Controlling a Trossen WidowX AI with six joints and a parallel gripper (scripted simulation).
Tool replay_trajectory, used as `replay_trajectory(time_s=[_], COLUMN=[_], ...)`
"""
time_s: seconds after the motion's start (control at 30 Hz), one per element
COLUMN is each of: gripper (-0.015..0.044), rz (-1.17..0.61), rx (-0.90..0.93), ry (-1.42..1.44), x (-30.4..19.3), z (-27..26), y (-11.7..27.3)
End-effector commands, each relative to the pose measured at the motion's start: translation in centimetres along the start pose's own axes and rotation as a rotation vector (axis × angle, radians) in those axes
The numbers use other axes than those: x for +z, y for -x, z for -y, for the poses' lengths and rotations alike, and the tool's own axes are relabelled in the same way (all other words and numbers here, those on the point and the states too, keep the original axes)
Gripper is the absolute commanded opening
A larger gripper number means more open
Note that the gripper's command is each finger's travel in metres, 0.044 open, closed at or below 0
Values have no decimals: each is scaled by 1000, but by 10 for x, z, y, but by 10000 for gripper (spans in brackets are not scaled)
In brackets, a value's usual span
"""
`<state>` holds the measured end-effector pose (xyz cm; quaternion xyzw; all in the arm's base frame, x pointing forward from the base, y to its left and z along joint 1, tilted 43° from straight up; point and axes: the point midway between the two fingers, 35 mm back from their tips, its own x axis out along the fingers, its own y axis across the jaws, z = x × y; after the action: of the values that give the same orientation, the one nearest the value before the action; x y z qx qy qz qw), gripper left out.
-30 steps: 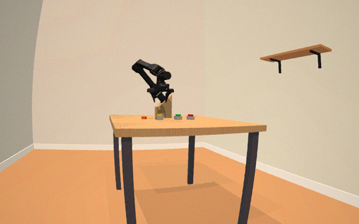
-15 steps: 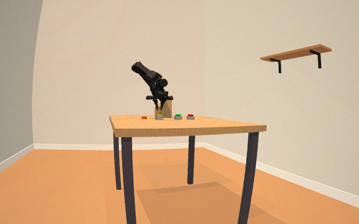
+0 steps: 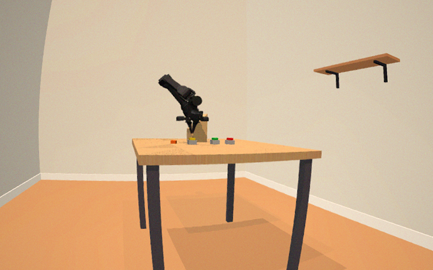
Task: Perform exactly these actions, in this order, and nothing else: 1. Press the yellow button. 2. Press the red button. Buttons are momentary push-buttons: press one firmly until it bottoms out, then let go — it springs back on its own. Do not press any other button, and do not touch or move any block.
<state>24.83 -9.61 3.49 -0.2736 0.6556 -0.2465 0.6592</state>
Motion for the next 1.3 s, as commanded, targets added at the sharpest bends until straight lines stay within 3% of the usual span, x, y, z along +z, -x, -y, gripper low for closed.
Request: replay_trajectory(time_s=[0.0, 0.6, 1.27], gripper=[20, 20, 20], rz=[-3, -4, -4], rx=[-4, -6, -6], ry=[5, 5, 5], x=[0, -1, -1], z=[0, 1, 1], y=[-6, -34, -34])
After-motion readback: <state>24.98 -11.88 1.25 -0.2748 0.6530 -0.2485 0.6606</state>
